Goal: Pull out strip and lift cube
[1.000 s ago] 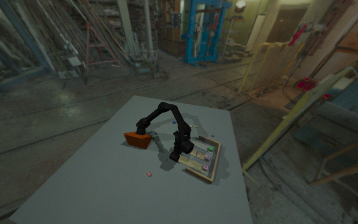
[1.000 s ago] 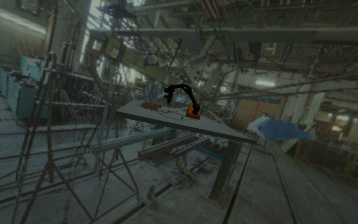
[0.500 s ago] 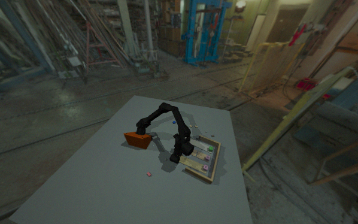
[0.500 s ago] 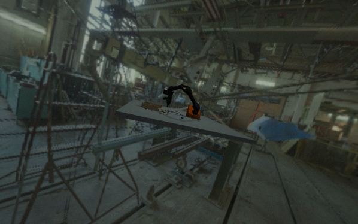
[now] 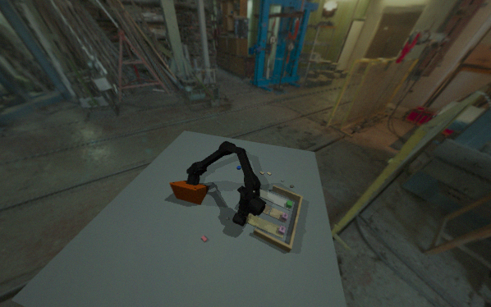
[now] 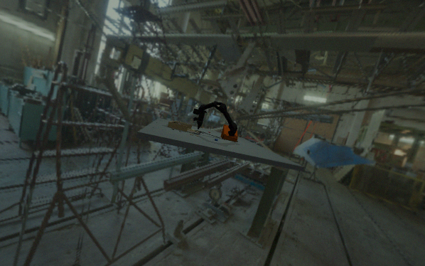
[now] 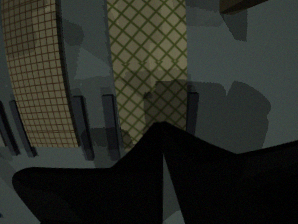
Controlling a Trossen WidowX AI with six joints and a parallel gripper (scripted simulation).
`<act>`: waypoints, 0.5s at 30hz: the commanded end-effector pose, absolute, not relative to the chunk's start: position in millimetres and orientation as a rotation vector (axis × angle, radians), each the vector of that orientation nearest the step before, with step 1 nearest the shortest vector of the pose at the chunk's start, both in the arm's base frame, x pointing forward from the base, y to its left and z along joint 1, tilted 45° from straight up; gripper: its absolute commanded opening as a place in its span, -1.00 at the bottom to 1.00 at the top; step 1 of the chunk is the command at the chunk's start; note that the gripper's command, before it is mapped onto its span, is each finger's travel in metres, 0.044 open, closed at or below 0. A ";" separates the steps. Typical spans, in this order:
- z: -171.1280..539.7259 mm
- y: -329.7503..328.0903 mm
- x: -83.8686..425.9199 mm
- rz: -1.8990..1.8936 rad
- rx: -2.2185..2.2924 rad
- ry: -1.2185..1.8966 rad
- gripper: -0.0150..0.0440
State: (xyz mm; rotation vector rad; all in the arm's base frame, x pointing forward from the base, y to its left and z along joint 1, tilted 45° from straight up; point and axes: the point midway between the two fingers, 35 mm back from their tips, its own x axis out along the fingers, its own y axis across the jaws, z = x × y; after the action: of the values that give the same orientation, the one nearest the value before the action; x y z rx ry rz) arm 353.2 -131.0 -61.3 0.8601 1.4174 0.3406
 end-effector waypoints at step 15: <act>-73.5 -113.7 353.2 0.345 0.869 1.422 -0.49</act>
State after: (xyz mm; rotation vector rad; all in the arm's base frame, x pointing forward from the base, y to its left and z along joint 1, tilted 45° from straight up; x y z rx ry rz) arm 353.5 -115.7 -72.5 0.8615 1.4200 0.3449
